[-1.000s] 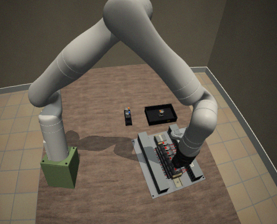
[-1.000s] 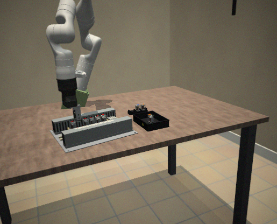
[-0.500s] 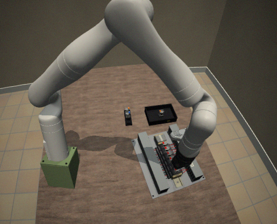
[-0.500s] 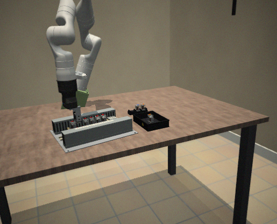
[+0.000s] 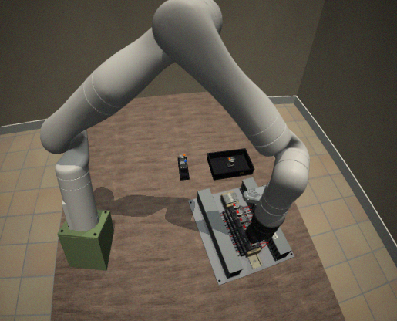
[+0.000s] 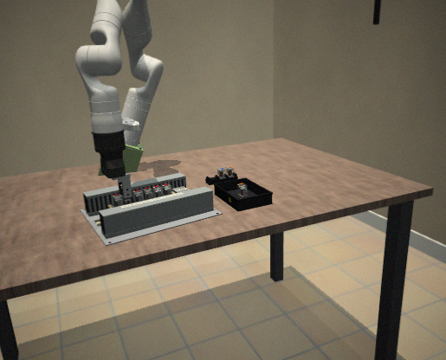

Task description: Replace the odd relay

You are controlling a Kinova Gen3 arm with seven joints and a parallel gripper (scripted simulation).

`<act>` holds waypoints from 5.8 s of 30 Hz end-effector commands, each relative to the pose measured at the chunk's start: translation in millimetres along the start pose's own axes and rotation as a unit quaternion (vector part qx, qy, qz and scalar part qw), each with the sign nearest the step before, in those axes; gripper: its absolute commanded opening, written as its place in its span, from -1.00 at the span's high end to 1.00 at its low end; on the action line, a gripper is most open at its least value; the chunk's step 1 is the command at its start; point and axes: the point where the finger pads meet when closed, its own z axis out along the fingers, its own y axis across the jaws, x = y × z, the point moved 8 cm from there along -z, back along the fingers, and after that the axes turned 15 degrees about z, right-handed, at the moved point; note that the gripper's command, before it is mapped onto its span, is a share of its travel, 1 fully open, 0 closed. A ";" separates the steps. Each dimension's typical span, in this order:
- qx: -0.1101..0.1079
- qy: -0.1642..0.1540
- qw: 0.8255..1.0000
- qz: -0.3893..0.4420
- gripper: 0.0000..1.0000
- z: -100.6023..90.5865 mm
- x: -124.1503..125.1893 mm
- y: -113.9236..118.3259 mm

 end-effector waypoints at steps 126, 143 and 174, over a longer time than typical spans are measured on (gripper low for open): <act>0.001 0.002 1.000 0.001 1.00 11.4 8.0 -1.1; 0.001 0.002 1.000 0.001 1.00 10.8 7.4 -0.5; 0.001 0.001 1.000 0.000 1.00 14.7 5.6 -1.4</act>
